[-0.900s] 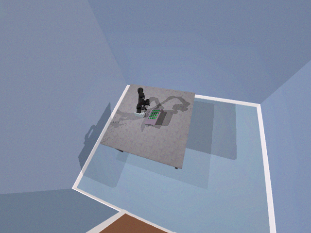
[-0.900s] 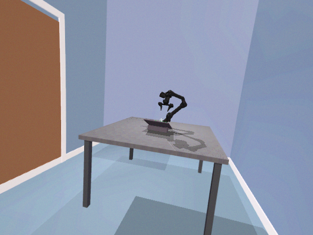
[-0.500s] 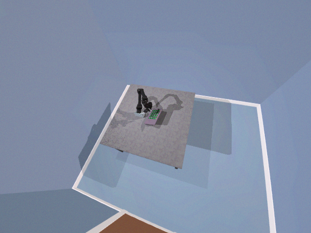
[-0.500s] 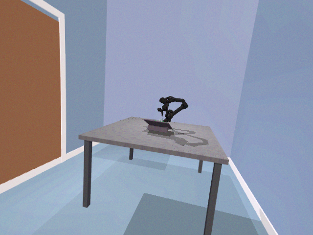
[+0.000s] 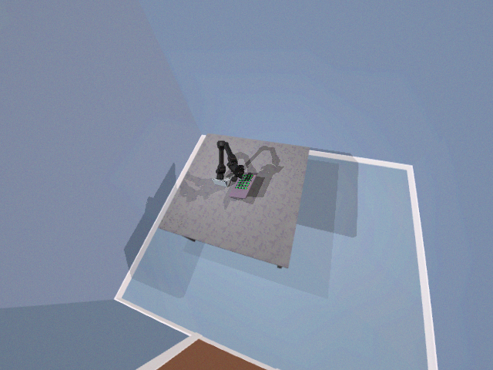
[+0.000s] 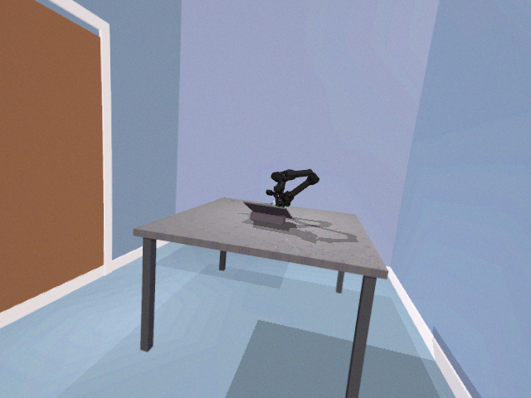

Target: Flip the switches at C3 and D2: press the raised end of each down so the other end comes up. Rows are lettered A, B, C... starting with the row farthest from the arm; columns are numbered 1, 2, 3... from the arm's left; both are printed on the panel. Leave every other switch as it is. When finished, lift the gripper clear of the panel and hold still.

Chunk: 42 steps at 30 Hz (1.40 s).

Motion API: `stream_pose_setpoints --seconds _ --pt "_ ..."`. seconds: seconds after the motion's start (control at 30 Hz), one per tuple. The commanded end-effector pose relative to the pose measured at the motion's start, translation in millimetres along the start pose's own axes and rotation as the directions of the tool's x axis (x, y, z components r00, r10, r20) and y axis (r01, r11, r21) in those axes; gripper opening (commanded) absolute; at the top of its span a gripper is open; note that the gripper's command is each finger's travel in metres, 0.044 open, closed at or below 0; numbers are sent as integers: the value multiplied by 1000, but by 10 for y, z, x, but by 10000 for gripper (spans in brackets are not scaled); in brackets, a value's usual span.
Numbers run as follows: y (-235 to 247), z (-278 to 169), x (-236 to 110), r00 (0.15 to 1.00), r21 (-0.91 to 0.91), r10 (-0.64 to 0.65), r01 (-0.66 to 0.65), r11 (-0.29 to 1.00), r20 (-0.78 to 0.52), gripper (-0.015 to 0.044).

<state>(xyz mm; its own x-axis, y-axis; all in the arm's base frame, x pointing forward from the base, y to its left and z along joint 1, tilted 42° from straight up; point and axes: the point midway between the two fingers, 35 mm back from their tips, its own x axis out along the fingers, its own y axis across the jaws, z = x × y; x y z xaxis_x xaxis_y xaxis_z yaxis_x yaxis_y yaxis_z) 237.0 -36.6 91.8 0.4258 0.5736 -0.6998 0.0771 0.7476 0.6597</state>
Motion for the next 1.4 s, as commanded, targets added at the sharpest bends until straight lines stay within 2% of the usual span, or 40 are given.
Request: stream_pose_setpoints --seconds 0.0,0.53,1.37 --pt "-1 -9 44 1000 7 3 -3 1000 -1 0" --pt "3 -3 273 1000 7 4 -4 1000 0 0" --pt "3 -3 276 1000 7 4 -4 1000 0 0"
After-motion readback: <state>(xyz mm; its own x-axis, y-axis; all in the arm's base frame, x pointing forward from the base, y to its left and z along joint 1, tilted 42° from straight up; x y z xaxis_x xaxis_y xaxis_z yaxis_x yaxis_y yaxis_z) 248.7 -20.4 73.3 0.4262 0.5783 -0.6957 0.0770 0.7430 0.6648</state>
